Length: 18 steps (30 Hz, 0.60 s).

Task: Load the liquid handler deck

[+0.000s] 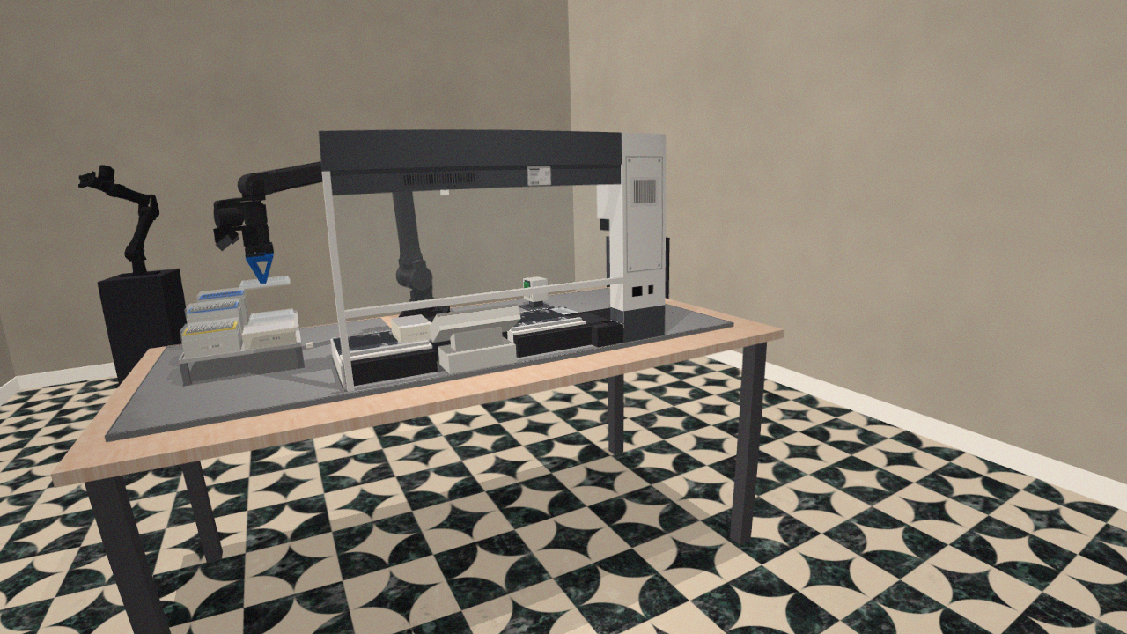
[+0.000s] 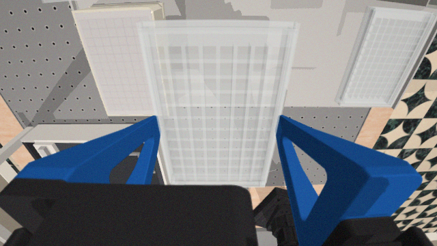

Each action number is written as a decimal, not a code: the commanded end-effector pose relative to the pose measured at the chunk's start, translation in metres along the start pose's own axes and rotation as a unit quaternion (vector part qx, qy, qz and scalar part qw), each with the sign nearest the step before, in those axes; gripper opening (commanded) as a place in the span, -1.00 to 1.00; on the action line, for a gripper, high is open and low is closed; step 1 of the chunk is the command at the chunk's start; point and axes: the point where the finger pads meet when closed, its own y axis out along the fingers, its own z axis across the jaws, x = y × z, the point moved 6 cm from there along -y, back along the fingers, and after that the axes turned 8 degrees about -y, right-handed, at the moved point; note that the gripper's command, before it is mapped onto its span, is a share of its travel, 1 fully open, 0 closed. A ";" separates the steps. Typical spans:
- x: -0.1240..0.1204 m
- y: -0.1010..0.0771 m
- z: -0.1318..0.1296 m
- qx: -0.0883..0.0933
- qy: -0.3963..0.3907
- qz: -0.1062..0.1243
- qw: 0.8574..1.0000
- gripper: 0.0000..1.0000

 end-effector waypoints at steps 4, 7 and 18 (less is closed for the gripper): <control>-0.008 -0.018 0.000 0.007 0.005 -0.026 1.000 -1.00; -0.011 -0.018 0.004 0.007 0.002 -0.025 1.000 -1.00; -0.036 -0.017 0.008 0.007 0.000 -0.024 1.000 -1.00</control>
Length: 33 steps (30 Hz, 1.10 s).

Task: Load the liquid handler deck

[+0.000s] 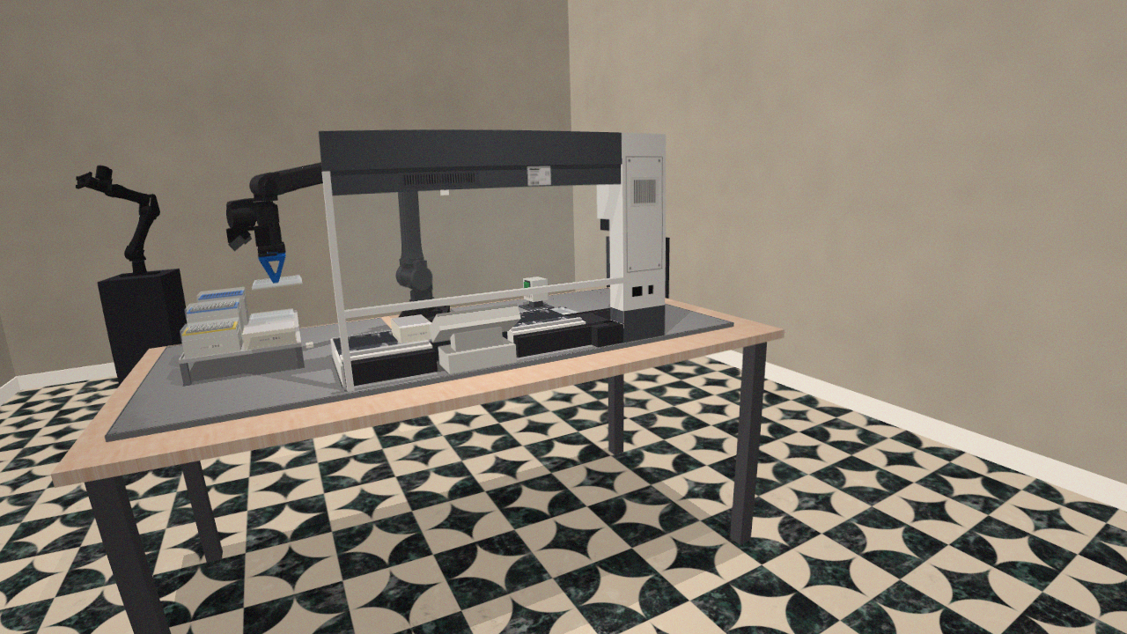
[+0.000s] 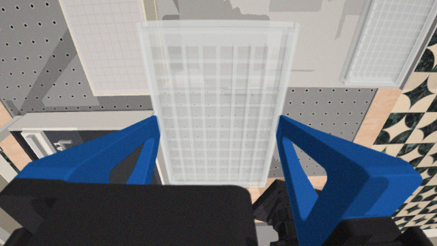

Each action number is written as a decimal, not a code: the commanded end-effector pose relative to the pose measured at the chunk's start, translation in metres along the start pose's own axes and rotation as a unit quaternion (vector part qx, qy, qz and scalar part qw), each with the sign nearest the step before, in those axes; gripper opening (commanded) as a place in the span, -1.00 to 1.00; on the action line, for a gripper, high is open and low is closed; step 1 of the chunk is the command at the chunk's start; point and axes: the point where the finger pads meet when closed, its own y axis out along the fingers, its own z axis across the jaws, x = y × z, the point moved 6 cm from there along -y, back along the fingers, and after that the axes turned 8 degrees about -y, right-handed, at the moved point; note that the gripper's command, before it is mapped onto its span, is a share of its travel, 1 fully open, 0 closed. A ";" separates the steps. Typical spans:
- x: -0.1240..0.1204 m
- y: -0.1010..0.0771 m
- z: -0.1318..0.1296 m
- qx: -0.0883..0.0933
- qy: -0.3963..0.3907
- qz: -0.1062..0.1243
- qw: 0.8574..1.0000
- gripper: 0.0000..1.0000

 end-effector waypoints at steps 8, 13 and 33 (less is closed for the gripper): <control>-0.019 -0.018 0.011 0.007 -0.004 -0.028 1.000 -1.00; -0.031 -0.018 0.012 0.007 -0.003 -0.027 1.000 -1.00; -0.073 -0.015 0.016 0.006 -0.003 -0.024 1.000 -1.00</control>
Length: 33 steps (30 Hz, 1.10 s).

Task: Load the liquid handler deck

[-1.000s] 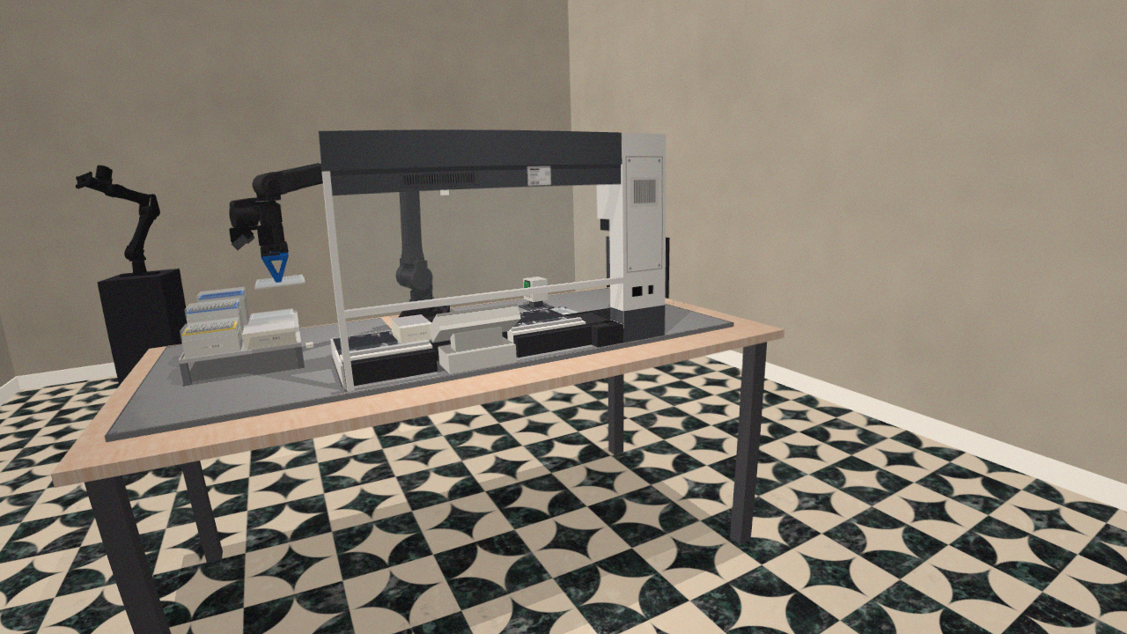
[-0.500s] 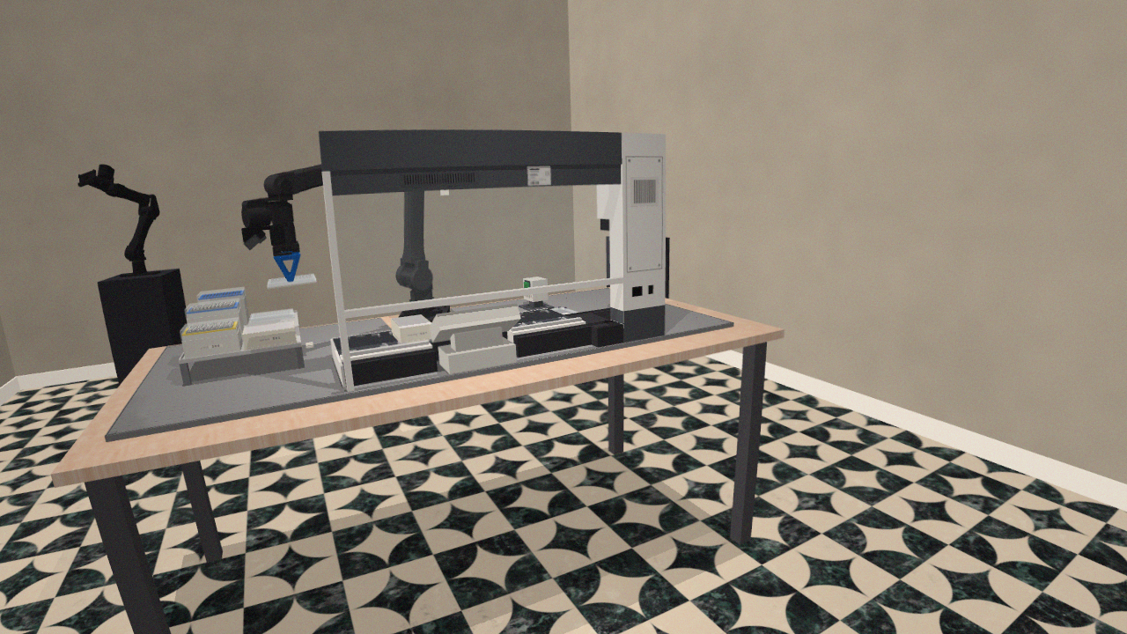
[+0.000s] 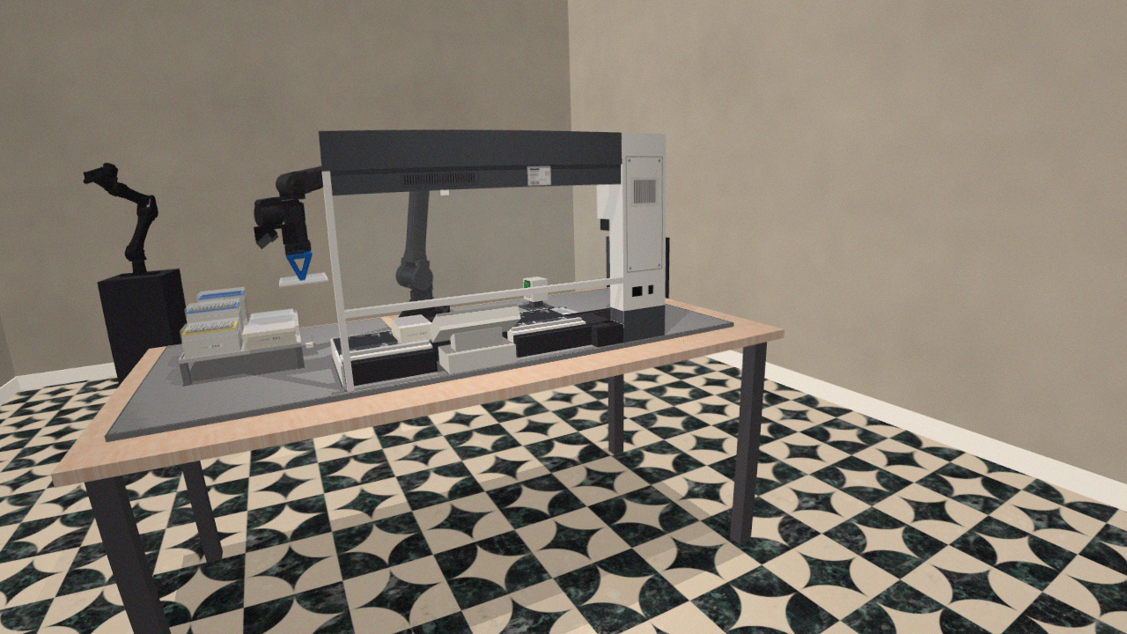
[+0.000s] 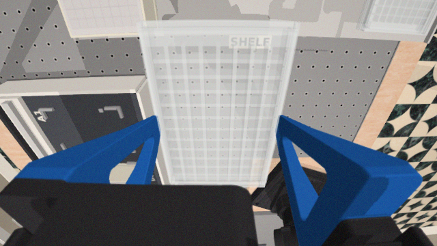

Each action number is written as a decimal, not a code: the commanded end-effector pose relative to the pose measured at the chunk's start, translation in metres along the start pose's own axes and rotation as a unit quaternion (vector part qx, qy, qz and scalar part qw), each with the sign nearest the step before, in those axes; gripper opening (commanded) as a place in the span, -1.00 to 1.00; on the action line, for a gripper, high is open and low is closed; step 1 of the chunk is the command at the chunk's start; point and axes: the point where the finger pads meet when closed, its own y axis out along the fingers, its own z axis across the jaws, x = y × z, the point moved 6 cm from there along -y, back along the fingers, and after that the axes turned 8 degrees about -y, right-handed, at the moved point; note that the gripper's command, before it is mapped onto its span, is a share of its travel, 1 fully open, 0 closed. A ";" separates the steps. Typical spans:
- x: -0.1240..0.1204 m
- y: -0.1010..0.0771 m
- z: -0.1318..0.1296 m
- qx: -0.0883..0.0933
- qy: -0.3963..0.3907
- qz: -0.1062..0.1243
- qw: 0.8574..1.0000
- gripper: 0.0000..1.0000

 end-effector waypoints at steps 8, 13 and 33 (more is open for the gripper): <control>-0.013 -0.027 0.012 0.011 -0.003 -0.040 0.999 -1.00; -0.031 -0.015 0.010 0.005 -0.002 -0.022 1.000 -1.00; -0.034 -0.026 0.037 0.012 -0.003 -0.035 0.999 -1.00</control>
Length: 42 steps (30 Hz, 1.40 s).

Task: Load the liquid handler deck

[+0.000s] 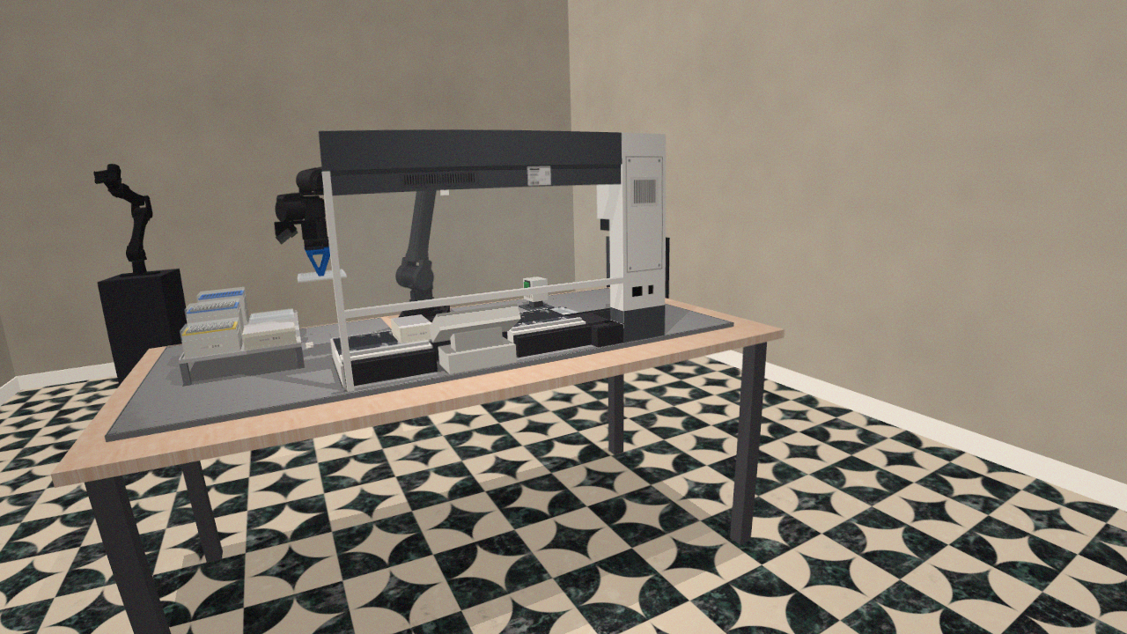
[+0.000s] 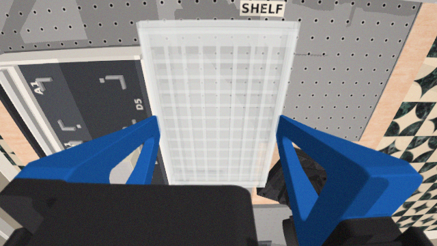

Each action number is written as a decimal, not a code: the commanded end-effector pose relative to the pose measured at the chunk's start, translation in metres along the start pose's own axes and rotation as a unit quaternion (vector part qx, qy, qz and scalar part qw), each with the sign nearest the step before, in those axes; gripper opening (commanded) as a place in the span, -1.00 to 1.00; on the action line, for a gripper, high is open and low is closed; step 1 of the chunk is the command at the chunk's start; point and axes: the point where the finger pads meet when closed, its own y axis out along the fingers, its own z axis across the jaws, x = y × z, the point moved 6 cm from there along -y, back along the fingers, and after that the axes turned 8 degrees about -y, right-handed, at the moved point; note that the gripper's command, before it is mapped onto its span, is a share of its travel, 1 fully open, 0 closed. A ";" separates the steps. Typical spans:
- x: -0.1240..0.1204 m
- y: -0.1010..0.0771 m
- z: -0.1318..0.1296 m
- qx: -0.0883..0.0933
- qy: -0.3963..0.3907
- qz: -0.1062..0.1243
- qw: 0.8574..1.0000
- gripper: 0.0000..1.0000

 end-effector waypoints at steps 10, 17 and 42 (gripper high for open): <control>0.017 -0.018 0.037 0.011 0.000 -0.026 1.000 -1.00; 0.019 -0.018 0.054 0.012 0.000 -0.026 1.000 -1.00; -0.010 -0.008 0.050 0.005 -0.004 -0.011 1.000 -1.00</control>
